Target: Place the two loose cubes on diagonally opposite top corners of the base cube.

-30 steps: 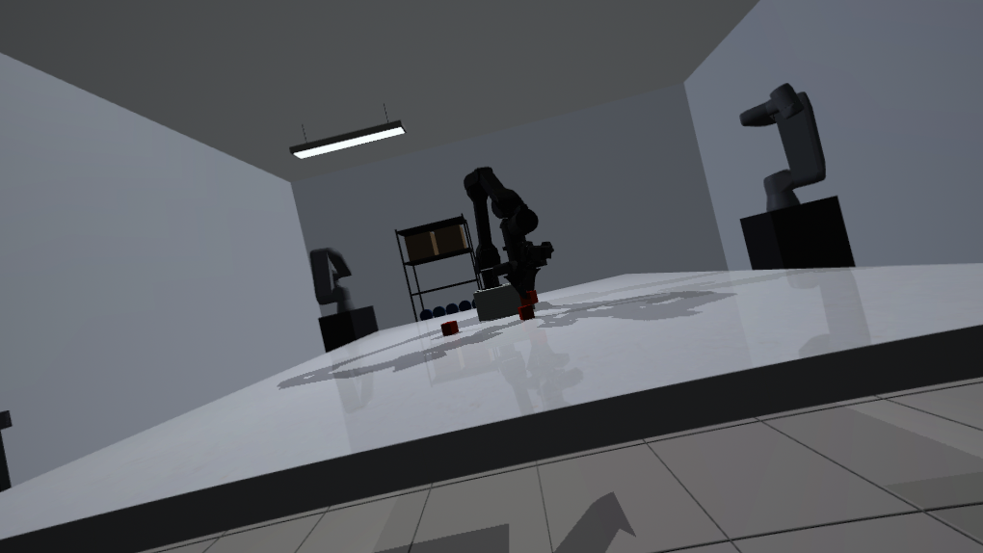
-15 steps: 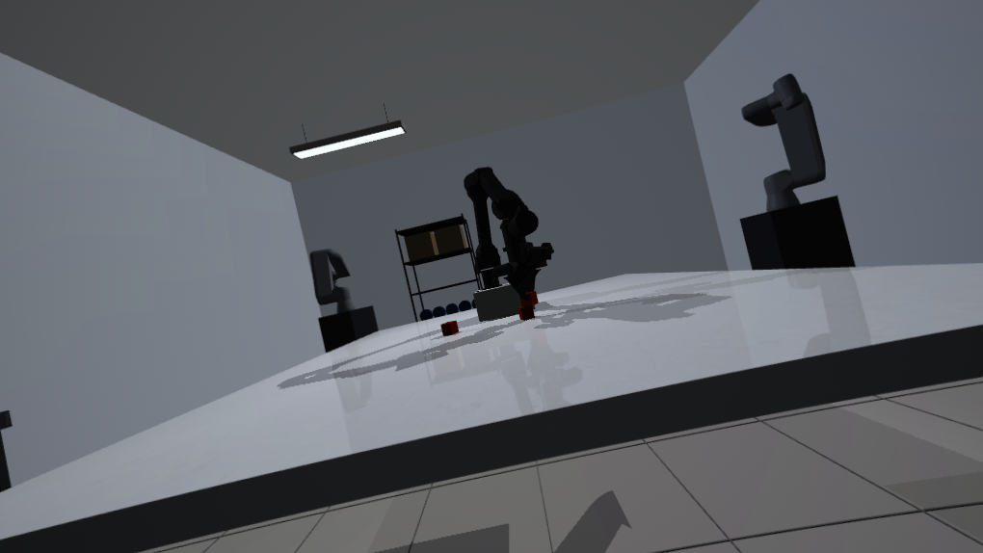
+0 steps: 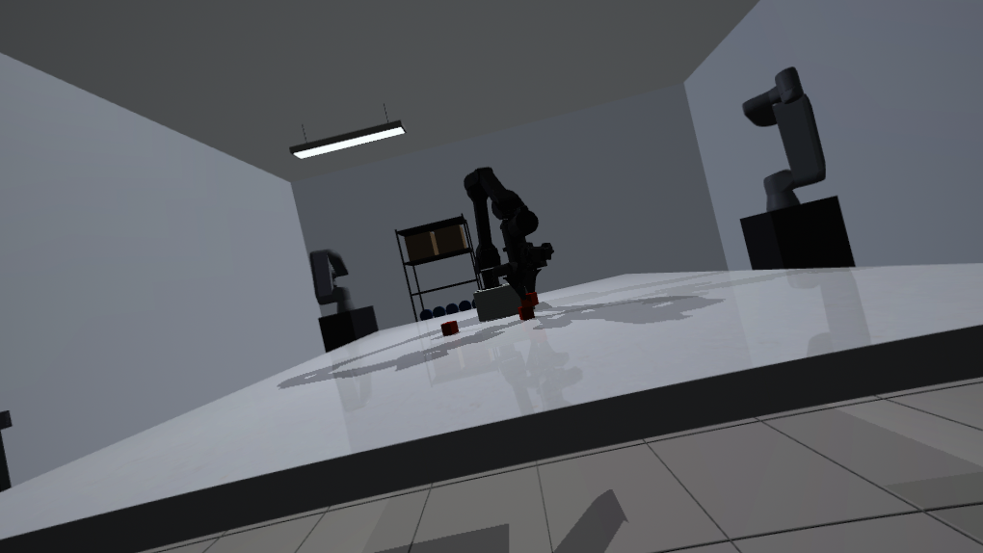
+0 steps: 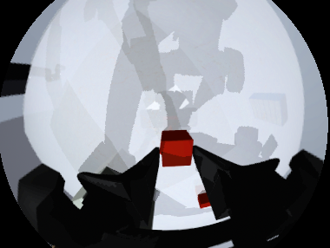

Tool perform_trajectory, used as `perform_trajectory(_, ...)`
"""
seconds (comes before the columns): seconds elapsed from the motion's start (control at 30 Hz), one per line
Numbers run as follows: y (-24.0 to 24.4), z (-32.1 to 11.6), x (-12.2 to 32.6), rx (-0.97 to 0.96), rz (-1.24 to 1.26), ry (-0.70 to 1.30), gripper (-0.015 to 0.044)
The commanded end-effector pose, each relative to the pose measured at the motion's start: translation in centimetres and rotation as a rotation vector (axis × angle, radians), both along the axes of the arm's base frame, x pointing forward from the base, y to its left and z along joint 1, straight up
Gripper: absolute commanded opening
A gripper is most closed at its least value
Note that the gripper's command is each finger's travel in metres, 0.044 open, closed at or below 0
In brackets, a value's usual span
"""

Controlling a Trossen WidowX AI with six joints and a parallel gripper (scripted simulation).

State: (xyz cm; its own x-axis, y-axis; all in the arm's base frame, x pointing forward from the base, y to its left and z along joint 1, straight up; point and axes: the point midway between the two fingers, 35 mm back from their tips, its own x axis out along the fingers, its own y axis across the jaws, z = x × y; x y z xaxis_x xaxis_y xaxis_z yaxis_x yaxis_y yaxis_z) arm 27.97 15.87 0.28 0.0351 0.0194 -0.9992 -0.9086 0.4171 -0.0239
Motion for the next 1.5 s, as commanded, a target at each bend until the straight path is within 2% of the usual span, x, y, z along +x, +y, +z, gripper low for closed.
perform_trajectory(0.0, 0.0, 0.5, 0.0, 0.0, -0.001, 0.0, 0.0205)
perform_trajectory(0.57, 0.0, 3.1, -0.1, 0.0, 0.0, 0.0, 0.0205)
perform_trajectory(0.63, -0.6, 2.9, 0.1, -0.001, 0.004, -0.001, 0.0258)
perform_trajectory(1.03, -10.5, 4.6, 2.3, -0.013, 0.067, -0.003, 0.0265)
perform_trajectory(1.47, -21.0, 6.5, 0.9, -0.025, 0.137, -0.002, 0.0265)
